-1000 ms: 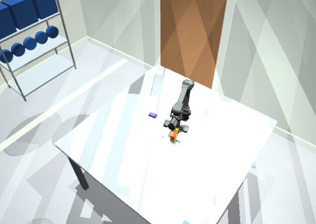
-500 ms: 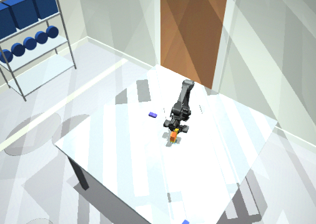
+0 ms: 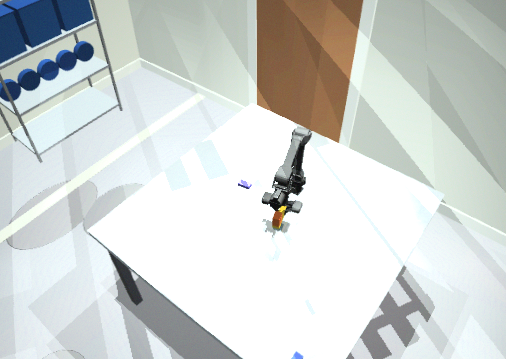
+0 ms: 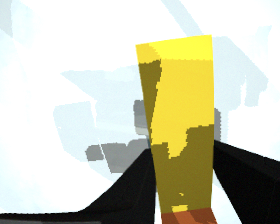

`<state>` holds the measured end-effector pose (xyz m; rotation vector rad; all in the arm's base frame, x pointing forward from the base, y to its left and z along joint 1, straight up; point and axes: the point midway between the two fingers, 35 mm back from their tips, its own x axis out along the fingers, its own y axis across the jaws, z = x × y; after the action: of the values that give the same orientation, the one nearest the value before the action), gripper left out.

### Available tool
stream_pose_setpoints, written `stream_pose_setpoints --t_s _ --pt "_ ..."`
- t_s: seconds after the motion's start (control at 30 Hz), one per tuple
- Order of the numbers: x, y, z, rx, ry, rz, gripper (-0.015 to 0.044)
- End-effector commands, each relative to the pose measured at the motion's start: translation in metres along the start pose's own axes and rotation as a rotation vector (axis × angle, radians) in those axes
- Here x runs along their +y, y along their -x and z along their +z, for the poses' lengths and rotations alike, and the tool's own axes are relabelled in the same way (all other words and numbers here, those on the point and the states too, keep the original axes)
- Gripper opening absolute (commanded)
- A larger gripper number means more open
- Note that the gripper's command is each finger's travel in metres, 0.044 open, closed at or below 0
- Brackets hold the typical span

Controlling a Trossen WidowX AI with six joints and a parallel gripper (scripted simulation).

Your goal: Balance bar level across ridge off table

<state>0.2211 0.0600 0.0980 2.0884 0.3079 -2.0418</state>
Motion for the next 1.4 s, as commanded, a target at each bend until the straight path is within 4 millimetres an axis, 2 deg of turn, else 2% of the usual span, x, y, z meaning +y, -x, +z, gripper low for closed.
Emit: stream_pose_setpoints --t_s 0.0,1.37 --pt "0.0002 -0.0005 -0.0004 0.001 0.002 0.000 0.0000" --pt "0.0002 -0.0039 -0.0005 0.001 0.002 0.000 0.0000"
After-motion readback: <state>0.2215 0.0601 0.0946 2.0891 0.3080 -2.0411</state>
